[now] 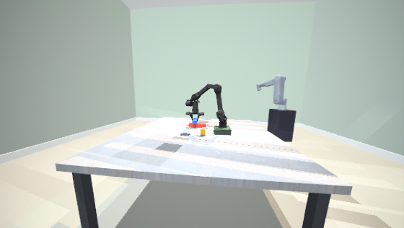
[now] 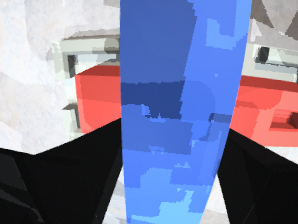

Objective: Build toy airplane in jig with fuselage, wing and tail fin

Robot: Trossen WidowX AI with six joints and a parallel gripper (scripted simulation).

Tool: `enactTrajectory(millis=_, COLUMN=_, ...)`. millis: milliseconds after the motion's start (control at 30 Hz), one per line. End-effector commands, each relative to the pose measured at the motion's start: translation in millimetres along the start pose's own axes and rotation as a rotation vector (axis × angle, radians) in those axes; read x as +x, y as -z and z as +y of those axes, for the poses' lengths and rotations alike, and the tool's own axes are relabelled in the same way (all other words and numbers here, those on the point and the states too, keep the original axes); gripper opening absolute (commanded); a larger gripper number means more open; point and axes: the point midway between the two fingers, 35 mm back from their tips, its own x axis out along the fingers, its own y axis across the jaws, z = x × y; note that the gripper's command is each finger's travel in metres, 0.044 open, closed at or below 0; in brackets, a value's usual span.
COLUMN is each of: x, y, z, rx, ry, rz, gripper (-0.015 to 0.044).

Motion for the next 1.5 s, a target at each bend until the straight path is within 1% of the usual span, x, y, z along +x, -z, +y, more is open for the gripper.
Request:
enactTrajectory(millis=0, x=0, y=0, z=0, rx=0.0, ry=0.0, rz=0.0, gripper=0.0314)
enactTrajectory(millis=167, x=0, y=0, z=0, rx=0.0, ry=0.0, rz=0.0, gripper=0.044)
enactTrajectory(millis=500, x=-2, y=0, z=0, rx=0.0, ry=0.0, rz=0.0, gripper=0.044)
enactTrajectory(millis=567, x=-19, y=-1, z=2, rx=0.001, ry=0.0, rz=0.001, gripper=0.044)
enactTrajectory(millis=667, x=-63, y=-2, z=2, rx=0.004, ry=0.0, rz=0.004, gripper=0.044)
enactTrajectory(millis=733, x=-80, y=-1, z=1, rx=0.005, ry=0.001, rz=0.006, gripper=0.044)
enactTrajectory(millis=967, x=-83, y=-3, z=3, rx=-0.011, ry=0.001, rz=0.006, gripper=0.044)
enactTrajectory(millis=1033, x=-82, y=-3, z=3, rx=-0.139, ry=0.0, rz=0.006, gripper=0.044)
enactTrajectory(millis=1467, x=-78, y=-4, z=4, rx=-1.413, ry=-0.003, rz=0.005, gripper=0.044)
